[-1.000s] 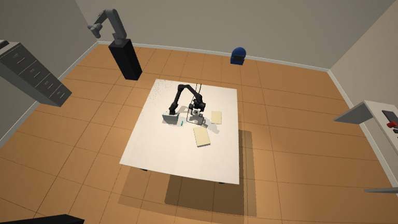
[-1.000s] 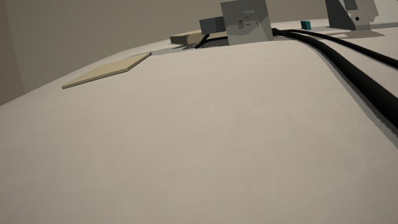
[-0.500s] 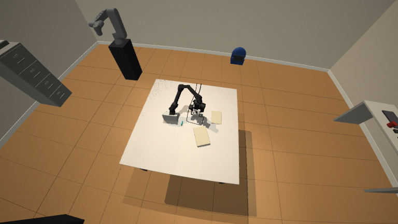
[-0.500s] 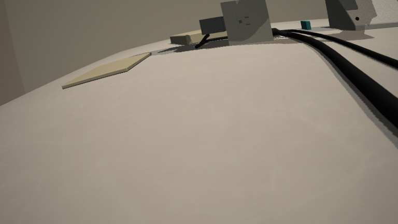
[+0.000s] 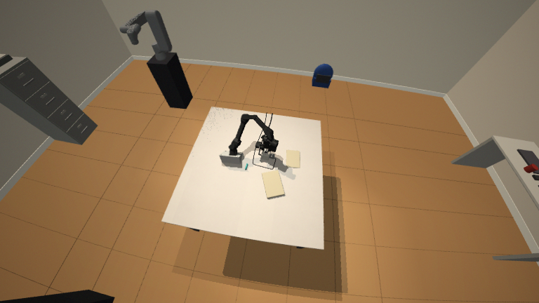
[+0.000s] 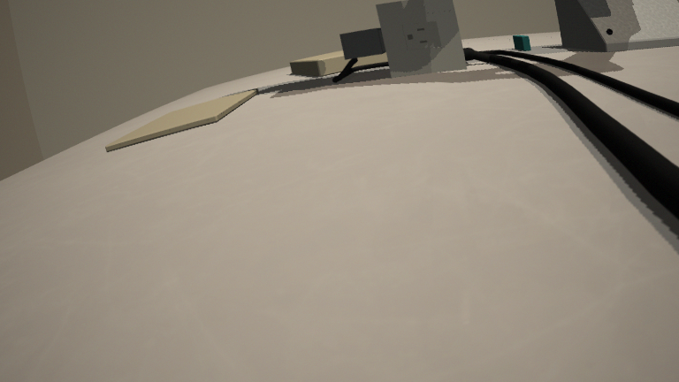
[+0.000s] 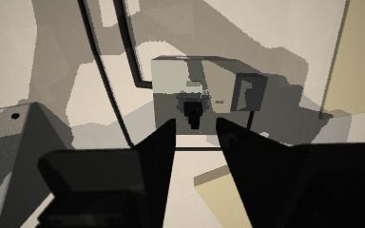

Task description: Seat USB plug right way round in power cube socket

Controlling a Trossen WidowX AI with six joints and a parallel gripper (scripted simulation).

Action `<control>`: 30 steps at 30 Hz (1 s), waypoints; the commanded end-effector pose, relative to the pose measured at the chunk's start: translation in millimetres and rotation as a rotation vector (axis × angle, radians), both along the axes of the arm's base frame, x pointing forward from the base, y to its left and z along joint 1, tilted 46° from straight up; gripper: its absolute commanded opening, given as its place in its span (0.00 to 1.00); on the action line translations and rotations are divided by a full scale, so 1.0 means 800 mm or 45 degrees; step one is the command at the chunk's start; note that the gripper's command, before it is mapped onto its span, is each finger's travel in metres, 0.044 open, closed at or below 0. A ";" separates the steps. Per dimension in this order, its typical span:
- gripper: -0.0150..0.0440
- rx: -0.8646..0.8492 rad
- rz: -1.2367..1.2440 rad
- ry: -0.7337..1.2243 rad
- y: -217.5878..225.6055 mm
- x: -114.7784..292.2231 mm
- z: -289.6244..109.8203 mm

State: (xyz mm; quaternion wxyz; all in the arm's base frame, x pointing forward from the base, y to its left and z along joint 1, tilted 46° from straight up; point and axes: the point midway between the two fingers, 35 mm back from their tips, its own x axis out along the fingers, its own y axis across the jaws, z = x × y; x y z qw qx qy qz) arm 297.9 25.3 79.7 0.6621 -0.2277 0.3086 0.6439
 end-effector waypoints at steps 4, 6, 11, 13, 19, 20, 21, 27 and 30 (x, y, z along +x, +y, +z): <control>0.28 0.000 0.000 -0.001 0.000 0.000 0.000; 0.25 0.000 0.000 -0.001 0.000 0.000 0.000; 0.25 0.000 0.000 -0.001 0.000 0.000 0.000; 0.25 0.000 0.000 -0.001 0.000 0.000 0.000; 0.25 0.000 0.000 -0.001 0.000 0.000 0.000; 0.25 0.000 0.000 -0.001 0.000 0.000 0.000; 0.25 0.000 0.000 -0.001 0.000 0.000 0.000; 0.25 0.000 0.000 0.001 -0.003 0.000 0.003; 0.25 0.000 0.000 0.001 -0.004 0.000 0.004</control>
